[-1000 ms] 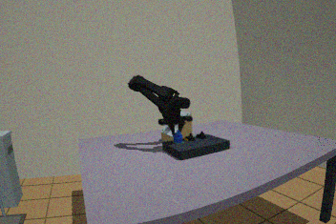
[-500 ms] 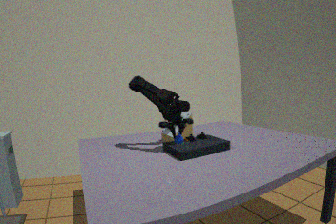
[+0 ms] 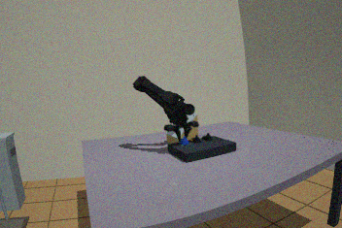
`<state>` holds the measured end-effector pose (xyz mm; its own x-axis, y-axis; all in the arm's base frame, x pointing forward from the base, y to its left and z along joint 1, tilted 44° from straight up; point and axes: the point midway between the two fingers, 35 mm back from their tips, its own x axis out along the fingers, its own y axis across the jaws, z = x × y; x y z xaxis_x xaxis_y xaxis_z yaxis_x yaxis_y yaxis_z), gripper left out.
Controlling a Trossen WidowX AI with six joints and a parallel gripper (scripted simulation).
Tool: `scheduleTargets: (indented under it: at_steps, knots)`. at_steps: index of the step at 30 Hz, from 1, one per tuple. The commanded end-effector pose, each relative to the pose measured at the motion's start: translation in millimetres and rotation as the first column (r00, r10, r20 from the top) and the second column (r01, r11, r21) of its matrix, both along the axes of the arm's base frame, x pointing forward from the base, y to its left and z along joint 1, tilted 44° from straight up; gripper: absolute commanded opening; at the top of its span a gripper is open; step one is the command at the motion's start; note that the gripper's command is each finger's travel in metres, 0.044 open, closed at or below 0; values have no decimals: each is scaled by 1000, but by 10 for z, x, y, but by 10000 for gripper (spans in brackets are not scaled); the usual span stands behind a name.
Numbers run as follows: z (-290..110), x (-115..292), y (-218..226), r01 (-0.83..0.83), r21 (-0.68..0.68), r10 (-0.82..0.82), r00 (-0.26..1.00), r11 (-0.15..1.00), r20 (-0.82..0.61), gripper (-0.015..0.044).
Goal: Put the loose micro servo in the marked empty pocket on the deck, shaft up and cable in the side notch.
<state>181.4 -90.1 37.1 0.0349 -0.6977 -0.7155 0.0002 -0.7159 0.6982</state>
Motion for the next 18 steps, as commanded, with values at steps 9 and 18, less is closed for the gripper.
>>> scheduleTargets:
  at_steps: [9,18]
  knots:
    - [-43,0,-41,-5,-3,5,1000,1000,-1,53]
    - [-12,0,-4,-5,-1,5,1000,1000,-1,187]
